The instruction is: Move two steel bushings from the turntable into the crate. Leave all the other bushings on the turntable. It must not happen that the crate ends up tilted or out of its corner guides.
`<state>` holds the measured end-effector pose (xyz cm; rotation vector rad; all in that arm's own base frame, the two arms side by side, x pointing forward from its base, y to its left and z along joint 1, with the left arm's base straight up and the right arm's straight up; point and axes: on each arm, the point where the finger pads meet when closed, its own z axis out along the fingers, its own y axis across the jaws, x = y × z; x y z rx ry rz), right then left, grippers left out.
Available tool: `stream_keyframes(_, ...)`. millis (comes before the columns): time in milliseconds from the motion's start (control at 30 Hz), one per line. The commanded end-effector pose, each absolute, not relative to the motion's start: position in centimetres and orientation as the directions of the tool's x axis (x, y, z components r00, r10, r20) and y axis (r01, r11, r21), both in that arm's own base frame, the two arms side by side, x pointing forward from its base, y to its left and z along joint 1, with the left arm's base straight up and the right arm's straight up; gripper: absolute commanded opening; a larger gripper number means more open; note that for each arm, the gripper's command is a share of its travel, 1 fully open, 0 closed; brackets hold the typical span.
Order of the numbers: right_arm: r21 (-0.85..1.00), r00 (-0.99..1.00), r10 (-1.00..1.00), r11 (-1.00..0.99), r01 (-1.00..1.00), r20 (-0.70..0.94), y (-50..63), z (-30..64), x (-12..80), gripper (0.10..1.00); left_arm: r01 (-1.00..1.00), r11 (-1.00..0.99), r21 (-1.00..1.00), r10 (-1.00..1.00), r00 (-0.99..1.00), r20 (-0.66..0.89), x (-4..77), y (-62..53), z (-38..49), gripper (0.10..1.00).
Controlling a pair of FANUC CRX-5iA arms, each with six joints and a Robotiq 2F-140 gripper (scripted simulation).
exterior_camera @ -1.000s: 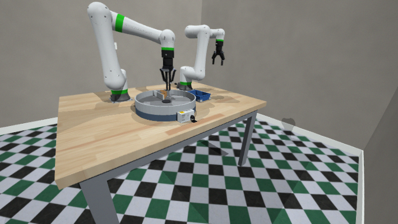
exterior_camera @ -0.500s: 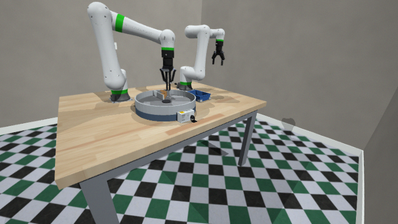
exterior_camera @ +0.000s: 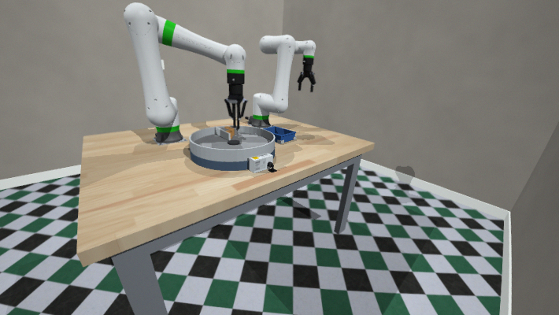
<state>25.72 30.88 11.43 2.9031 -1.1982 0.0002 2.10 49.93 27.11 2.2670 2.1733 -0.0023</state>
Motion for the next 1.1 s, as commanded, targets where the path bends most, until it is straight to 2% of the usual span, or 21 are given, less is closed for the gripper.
stream_keyframes(0, -0.001, 0.709, -0.705, -0.709, -0.705, 0.000, 30.93, 11.29, 25.77, 0.184, 0.999, -0.042, 0.000, 0.999, 0.042, 0.000, 2.11, 49.96, 27.20, 1.000)
stream_keyframes(1067, -0.001, 0.709, -0.705, -0.709, -0.705, 0.000, 30.93, 10.46, 25.77, 0.184, 0.999, -0.042, 0.000, 0.999, 0.042, 0.000, 2.11, 49.96, 27.20, 1.000)
